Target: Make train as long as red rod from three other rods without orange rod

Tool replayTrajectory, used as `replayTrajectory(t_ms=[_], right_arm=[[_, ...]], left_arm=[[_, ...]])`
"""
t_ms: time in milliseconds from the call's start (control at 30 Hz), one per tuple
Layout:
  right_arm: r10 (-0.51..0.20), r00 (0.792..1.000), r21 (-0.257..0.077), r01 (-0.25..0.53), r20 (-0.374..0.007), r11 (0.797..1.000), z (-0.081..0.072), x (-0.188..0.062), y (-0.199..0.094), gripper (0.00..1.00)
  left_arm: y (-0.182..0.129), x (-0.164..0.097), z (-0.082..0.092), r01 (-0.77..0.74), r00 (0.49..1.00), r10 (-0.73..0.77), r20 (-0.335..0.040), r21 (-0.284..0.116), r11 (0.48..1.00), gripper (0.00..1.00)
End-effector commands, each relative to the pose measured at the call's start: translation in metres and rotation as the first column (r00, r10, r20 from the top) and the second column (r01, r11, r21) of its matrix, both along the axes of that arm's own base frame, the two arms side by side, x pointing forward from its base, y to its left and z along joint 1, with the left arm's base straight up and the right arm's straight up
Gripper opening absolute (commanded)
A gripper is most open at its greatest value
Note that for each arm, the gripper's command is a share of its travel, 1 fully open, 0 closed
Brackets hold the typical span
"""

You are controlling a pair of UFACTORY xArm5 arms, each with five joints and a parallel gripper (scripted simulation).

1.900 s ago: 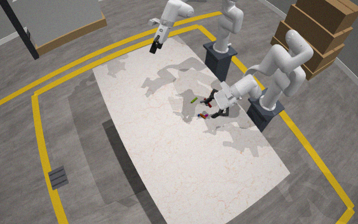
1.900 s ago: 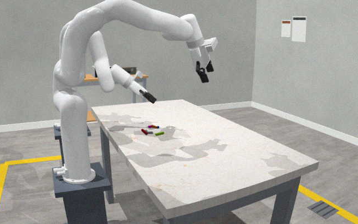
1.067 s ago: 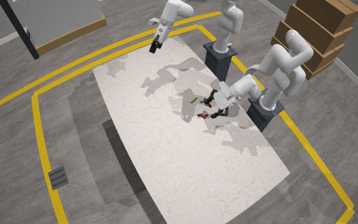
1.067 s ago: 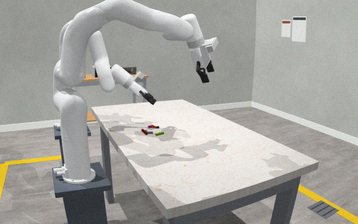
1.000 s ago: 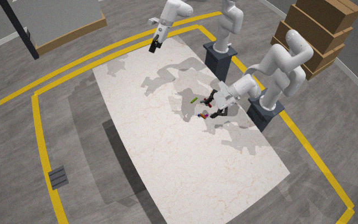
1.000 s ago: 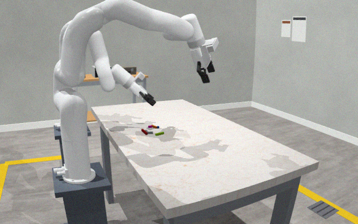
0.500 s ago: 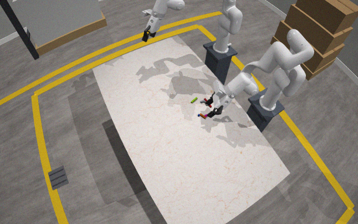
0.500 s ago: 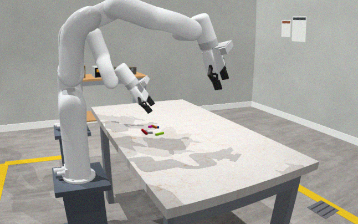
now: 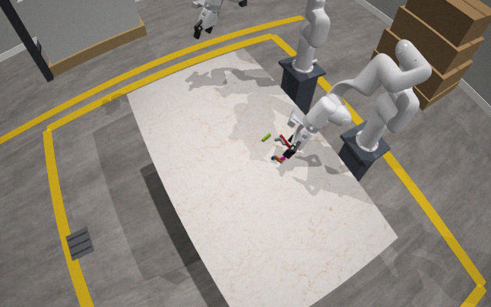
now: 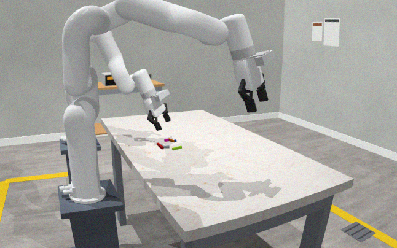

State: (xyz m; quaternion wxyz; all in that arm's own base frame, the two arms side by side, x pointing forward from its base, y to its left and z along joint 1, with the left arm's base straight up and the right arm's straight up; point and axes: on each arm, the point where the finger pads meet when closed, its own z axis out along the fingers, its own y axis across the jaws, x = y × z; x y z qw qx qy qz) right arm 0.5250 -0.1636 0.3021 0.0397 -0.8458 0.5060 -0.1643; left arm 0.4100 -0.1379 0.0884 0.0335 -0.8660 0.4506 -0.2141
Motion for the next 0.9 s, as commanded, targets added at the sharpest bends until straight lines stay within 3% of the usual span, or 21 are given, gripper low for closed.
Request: replayTrajectory(t_ms=[0, 267, 333, 367, 700, 833, 867], right_arm=[[-0.051, 0.998, -0.022, 0.051, -0.036, 0.998, -0.003, -0.035, -0.060, 1.00], [-0.120, 0.989, -0.028, 0.118, -0.089, 0.993, -0.011, -0.096, -0.128, 1.00], [-0.120, 0.989, -0.028, 0.118, -0.089, 0.993, -0.011, -0.096, -0.128, 1.00], [-0.140, 0.985, -0.028, 0.138, -0.105, 0.990, -0.014, -0.120, -0.150, 1.00], [-0.222, 0.960, -0.018, 0.223, -0.171, 0.975, -0.023, -0.210, -0.208, 1.00], [-0.254, 0.947, -0.010, 0.257, -0.195, 0.966, -0.027, -0.251, -0.226, 1.00], [-0.254, 0.947, -0.010, 0.257, -0.195, 0.966, -0.027, -0.251, -0.226, 1.00]], left_arm=[[-0.003, -0.011, -0.005, 0.135, 0.988, -0.129, -0.084, 0.072, 0.988, 1.00], [-0.006, -0.032, -0.009, 0.320, 0.936, -0.292, -0.198, 0.131, 0.938, 1.00], [-0.006, -0.032, -0.009, 0.320, 0.936, -0.292, -0.198, 0.131, 0.938, 1.00], [-0.006, -0.040, -0.010, 0.388, 0.906, -0.348, -0.242, 0.142, 0.911, 1.00], [-0.005, -0.068, -0.008, 0.599, 0.767, -0.515, -0.383, 0.140, 0.789, 1.00], [-0.005, -0.071, -0.008, 0.621, 0.748, -0.531, -0.398, 0.136, 0.772, 1.00], [-0.005, -0.071, -0.008, 0.621, 0.748, -0.531, -0.398, 0.136, 0.772, 1.00]])
